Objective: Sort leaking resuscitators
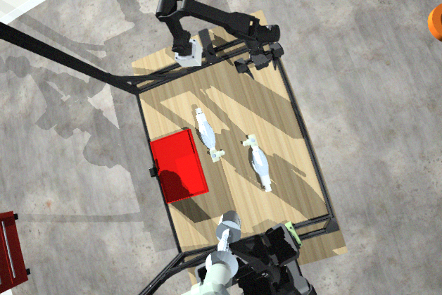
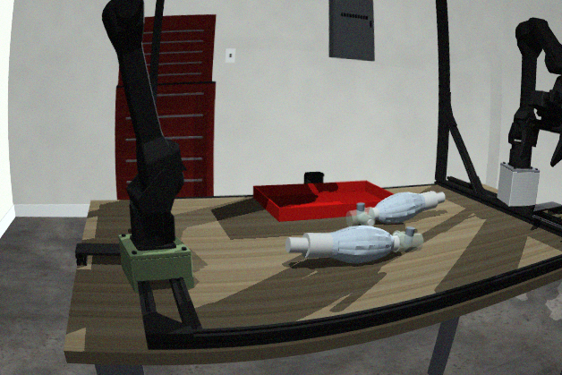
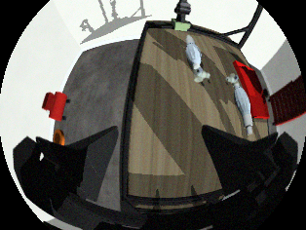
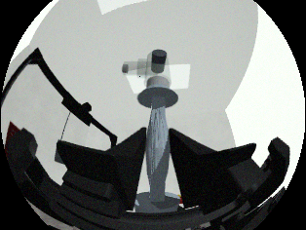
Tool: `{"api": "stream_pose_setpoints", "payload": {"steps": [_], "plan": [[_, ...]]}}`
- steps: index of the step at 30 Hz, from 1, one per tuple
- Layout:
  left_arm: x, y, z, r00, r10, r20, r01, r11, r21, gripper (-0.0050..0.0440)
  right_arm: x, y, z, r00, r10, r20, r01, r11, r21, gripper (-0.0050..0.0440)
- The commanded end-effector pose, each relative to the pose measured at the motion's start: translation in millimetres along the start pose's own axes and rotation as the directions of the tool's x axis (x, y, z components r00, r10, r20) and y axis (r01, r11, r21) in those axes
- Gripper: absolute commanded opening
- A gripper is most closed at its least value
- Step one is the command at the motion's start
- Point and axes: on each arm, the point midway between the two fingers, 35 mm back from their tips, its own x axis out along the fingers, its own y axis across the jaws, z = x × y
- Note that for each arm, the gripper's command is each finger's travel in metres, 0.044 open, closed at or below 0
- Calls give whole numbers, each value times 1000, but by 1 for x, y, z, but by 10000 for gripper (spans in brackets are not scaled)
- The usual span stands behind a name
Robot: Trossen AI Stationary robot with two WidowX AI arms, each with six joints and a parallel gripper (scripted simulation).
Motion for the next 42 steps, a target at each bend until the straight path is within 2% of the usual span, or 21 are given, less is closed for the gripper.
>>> {"api": "stream_pose_setpoints", "payload": {"steps": [1,5,11,12,17,22,28,29,31,35,39,42], "plan": [[0,0,0,1000,1,-1,-1,1000,-1,440,-7,-2,-73,973,-3,-230,3,1000,-4,0],[0,0,0,1000,1,-1,-1,1000,-1,440,-26,-4,-136,899,-8,-438,5,1000,-9,0],[0,0,0,1000,1,-1,-1,1000,-1,440,-26,-4,-136,899,-8,-438,5,1000,-9,0],[0,0,0,1000,0,0,0,1000,1,440,-30,-5,-153,879,-14,-476,11,1000,-10,0],[0,0,0,1000,0,0,0,1000,1,440,-70,-8,-219,726,-20,-687,13,1000,-16,0],[0,0,0,1000,0,0,0,1000,1,440,-122,-10,-274,524,-26,-851,13,1000,-22,0],[0,0,0,1000,0,0,0,1000,1,440,-122,-10,-274,524,-26,-851,13,1000,-22,0],[0,0,-1,1000,0,-2,0,1000,1,440,-127,-10,-282,500,-28,-865,18,1000,-22,0],[0,0,-1,1000,0,-2,0,1000,1,440,-151,-11,-299,410,-29,-912,17,1000,-24,0],[0,0,-1,1000,0,-2,0,1000,1,440,-201,-12,-327,217,-31,-976,16,999,-28,0],[0,0,-1,1000,0,-2,0,1000,1,440,-255,-12,-346,16,-31,-999,14,999,-31,0],[0,0,-1,1000,0,-2,0,1000,1,440,-255,-12,-346,16,-31,-999,14,999,-31,0]]}}
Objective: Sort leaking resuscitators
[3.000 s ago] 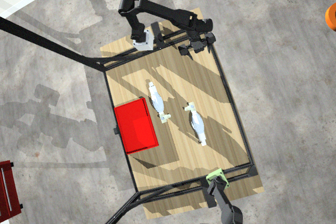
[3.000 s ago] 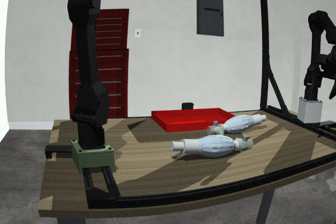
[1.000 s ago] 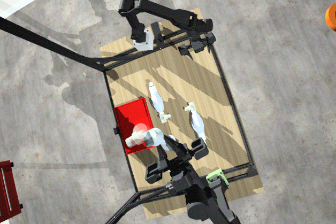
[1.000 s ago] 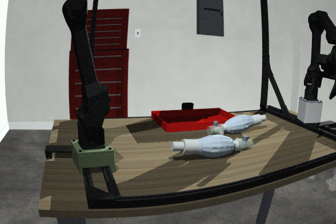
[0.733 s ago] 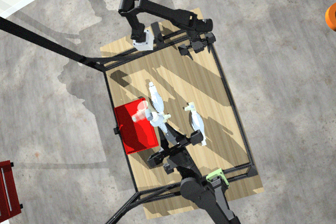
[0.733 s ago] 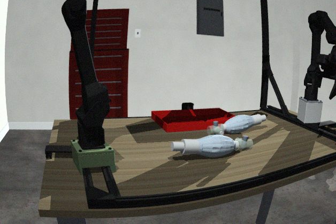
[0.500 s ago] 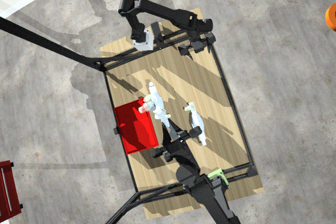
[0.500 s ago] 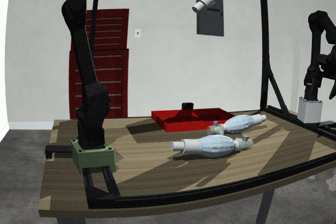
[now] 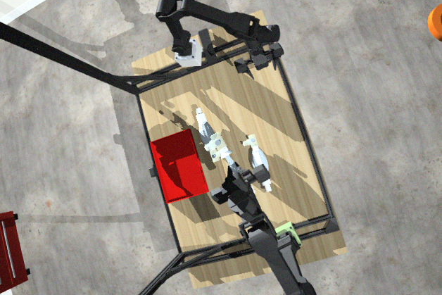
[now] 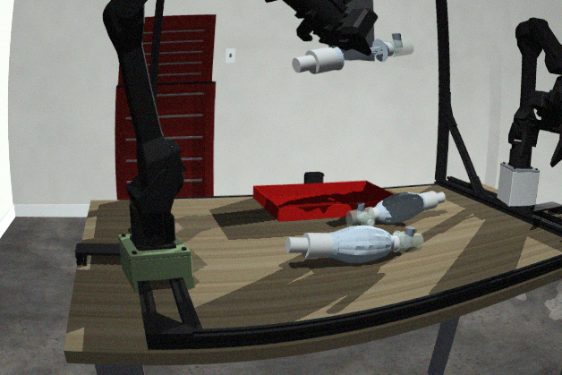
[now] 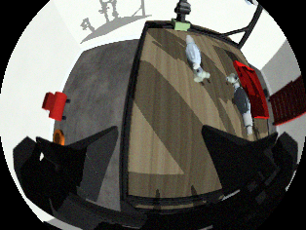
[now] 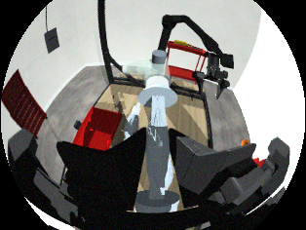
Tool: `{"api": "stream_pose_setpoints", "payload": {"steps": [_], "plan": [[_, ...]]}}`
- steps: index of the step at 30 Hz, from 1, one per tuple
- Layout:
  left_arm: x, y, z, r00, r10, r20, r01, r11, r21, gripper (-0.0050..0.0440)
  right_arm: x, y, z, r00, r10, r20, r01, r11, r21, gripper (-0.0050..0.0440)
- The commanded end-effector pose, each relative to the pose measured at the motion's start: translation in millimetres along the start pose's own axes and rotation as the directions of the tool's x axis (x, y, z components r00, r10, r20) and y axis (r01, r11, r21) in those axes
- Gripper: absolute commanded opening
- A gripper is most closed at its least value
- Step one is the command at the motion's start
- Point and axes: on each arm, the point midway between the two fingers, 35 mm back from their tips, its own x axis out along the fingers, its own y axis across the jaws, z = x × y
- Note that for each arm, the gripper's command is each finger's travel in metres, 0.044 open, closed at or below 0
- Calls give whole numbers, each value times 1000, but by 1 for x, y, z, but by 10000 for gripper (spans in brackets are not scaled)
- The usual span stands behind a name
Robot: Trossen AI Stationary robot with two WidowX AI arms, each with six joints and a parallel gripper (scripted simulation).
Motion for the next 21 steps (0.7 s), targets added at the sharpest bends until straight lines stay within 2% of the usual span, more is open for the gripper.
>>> {"api": "stream_pose_setpoints", "payload": {"steps": [1,4,7,10,14,21], "plan": [[0,0,0,1000,1,-1,-1,1000,2,440,0,0,-16,999,1,-54,-1,1000,-3,0],[0,0,0,1000,0,0,0,1000,3,440,4,-1,-22,997,-1,-82,1,1000,1,0],[0,0,0,1000,0,0,0,1000,3,440,8,-2,-63,973,-3,-231,3,1000,-2,0],[0,0,0,1000,0,0,0,1000,3,440,6,-3,-104,927,-5,-375,3,1000,-5,0],[0,0,0,1000,0,0,0,1000,3,440,-4,-4,-155,834,-7,-552,3,1000,-7,0],[0,0,0,1000,1,-1,-1,1000,2,440,-1,-4,-158,826,-10,-564,8,1000,-6,0]]}}
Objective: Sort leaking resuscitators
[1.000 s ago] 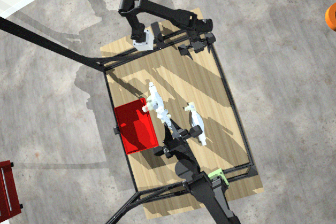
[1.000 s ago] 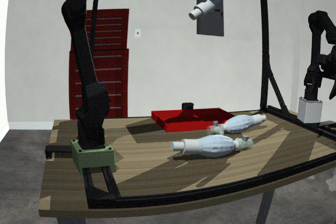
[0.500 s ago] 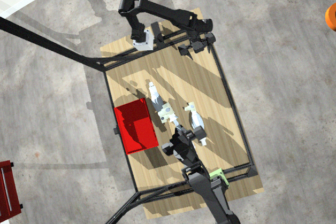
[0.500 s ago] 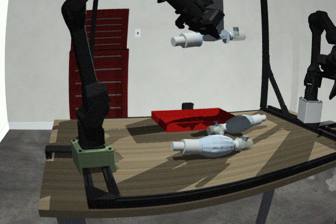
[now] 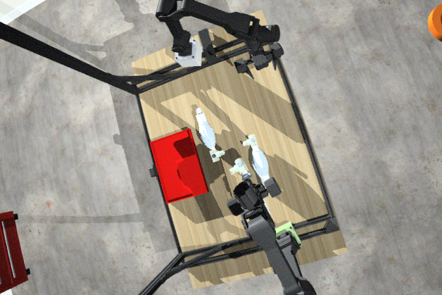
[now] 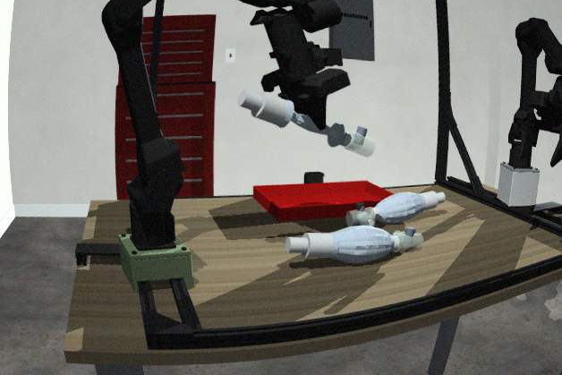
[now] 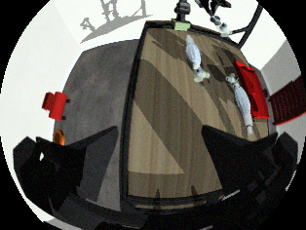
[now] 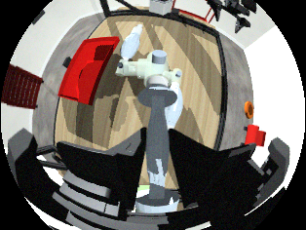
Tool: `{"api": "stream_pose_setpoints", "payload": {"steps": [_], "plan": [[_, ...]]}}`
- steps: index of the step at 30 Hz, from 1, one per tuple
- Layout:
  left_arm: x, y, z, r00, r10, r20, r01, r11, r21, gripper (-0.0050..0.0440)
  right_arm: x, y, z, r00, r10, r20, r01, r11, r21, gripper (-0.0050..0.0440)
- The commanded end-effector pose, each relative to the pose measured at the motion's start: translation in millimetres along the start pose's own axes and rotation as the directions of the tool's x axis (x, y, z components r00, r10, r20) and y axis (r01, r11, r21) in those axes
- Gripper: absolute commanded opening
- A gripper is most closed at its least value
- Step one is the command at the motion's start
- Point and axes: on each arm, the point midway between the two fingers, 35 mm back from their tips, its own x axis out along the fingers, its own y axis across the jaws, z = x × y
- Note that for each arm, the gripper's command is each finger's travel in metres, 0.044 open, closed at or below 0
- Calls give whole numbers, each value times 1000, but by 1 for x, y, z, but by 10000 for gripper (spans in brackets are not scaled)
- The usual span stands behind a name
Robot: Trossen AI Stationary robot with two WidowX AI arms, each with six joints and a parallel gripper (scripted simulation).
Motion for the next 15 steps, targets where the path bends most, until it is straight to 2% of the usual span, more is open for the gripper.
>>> {"api": "stream_pose_setpoints", "payload": {"steps": [1,5,10,15], "plan": [[0,0,0,1000,1,-1,-1,1000,2,440,6,0,-17,998,1,-66,-1,1000,0,0],[0,0,0,1000,1,-1,-1,1000,2,440,11,0,-54,978,1,-210,-2,1000,-3,0],[0,0,0,1000,1,-1,-1,1000,2,440,12,0,-100,923,1,-384,-4,1000,-6,0],[0,0,0,1000,1,-1,-1,1000,2,440,12,0,-100,923,1,-384,-4,1000,-6,0]]}}
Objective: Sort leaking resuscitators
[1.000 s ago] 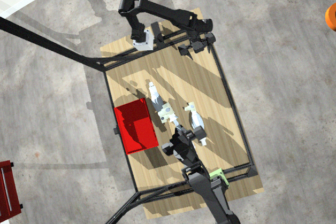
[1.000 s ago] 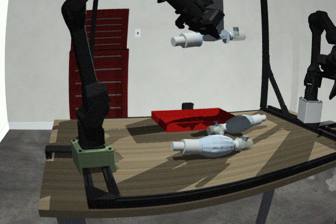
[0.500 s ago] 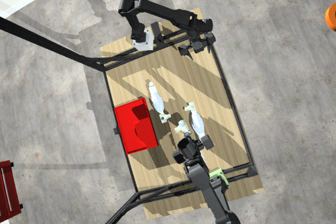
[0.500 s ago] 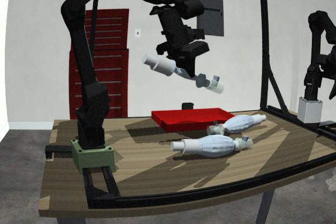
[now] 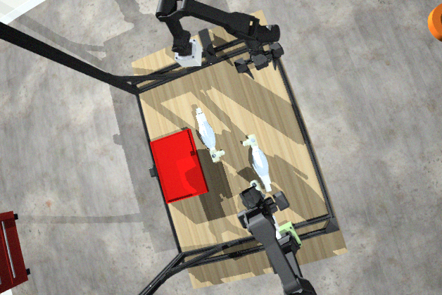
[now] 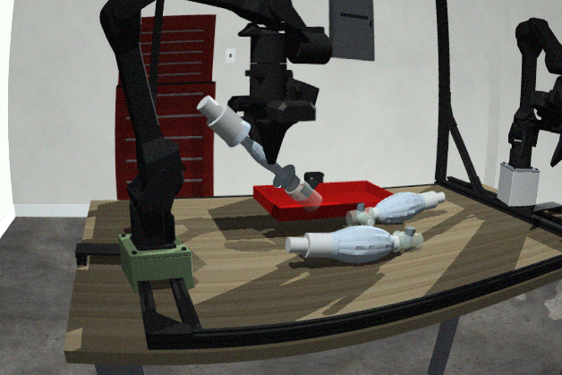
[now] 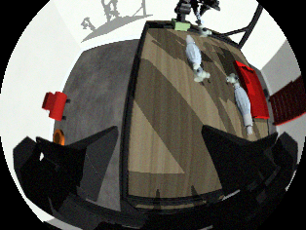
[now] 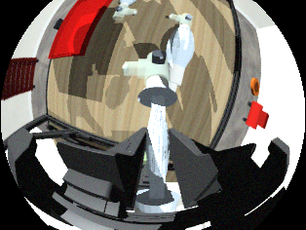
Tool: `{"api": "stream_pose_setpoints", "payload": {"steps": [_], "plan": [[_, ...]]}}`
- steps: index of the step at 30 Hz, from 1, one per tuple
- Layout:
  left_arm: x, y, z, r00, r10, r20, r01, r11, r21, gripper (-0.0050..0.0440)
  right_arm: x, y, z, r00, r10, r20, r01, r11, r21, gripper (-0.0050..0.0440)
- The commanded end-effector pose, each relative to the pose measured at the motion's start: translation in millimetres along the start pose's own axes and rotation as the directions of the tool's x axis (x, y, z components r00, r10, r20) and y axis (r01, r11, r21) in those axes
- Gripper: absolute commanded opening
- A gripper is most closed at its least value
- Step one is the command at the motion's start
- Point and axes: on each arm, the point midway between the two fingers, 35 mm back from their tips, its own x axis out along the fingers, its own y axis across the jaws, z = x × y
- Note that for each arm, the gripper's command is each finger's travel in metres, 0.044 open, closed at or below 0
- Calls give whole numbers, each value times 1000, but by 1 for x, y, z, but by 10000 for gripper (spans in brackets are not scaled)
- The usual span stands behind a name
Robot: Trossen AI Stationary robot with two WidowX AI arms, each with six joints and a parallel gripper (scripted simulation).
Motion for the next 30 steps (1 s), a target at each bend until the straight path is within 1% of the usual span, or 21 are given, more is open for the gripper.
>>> {"api": "stream_pose_setpoints", "payload": {"steps": [1,2,6,10,13,16,18,19,21,23,30], "plan": [[0,0,0,1000,1,-1,-1,1000,2,440,1,0,-9,1000,4,-23,-4,1000,-3,0],[0,0,1,1000,0,1,0,1000,2,440,1,48,67,724,-134,677,1,981,193,0],[0,0,1,1000,0,1,0,1000,2,440,13,55,58,724,-134,677,1,981,193,0],[0,0,1,1000,0,1,0,1000,2,440,36,71,57,724,-134,677,1,981,193,0],[0,0,1,1000,0,1,0,1000,2,440,47,84,63,724,-134,677,1,981,193,0],[0,0,1,1000,0,1,0,1000,2,440,53,100,77,724,-134,677,1,981,193,0],[0,0,1,1000,0,1,0,1000,2,440,53,100,77,724,-134,677,1,981,193,0],[0,0,0,1000,-1,0,1,1000,0,440,65,117,90,724,-134,677,0,981,193,0],[0,0,0,1000,-1,0,1,1000,0,440,69,128,101,724,-134,677,0,981,193,0],[0,0,0,1000,-1,0,1,1000,0,440,71,144,117,724,-134,677,0,981,193,0],[0,0,0,1000,-1,0,1,1000,0,440,65,211,188,724,-134,677,0,981,193,0]]}}
